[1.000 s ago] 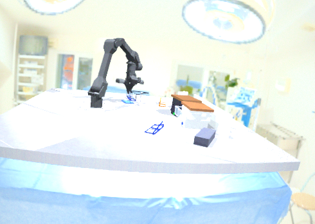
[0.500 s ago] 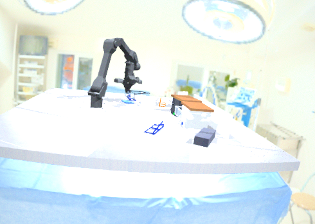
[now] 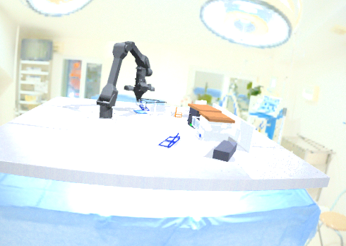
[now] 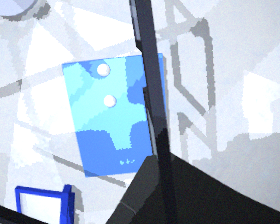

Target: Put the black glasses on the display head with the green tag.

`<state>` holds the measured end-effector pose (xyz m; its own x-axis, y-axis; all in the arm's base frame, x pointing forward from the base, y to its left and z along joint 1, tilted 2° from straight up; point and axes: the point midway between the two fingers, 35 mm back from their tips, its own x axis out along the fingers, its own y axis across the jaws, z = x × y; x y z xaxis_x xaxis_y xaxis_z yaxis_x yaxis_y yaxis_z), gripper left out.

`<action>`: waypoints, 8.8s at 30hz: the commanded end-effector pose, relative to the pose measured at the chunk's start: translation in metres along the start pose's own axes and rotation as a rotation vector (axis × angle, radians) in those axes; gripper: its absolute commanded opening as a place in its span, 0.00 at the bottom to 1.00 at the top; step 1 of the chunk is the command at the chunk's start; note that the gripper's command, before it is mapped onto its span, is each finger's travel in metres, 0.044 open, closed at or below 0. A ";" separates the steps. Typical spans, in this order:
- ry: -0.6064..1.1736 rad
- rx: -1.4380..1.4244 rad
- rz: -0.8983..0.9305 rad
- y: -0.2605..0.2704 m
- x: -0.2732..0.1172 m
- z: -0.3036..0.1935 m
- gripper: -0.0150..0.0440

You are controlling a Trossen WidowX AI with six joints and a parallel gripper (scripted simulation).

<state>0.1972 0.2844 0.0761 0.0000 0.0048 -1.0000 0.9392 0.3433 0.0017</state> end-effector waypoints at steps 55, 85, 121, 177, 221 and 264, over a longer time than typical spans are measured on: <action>0.000 0.002 -0.009 -0.003 -0.058 0.001 0.25; -0.008 0.002 -0.007 0.019 -0.035 0.080 0.25; -0.009 0.002 -0.007 0.010 0.002 0.092 0.25; -0.012 0.002 -0.009 -0.003 0.002 0.124 0.25; -0.011 -0.044 -0.008 -0.001 -0.058 0.123 0.25; -0.024 -0.848 -0.023 -0.050 -0.063 0.308 0.25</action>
<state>0.2614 -0.0081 0.1363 -0.0026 -0.0209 -0.9998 0.4202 0.9072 -0.0201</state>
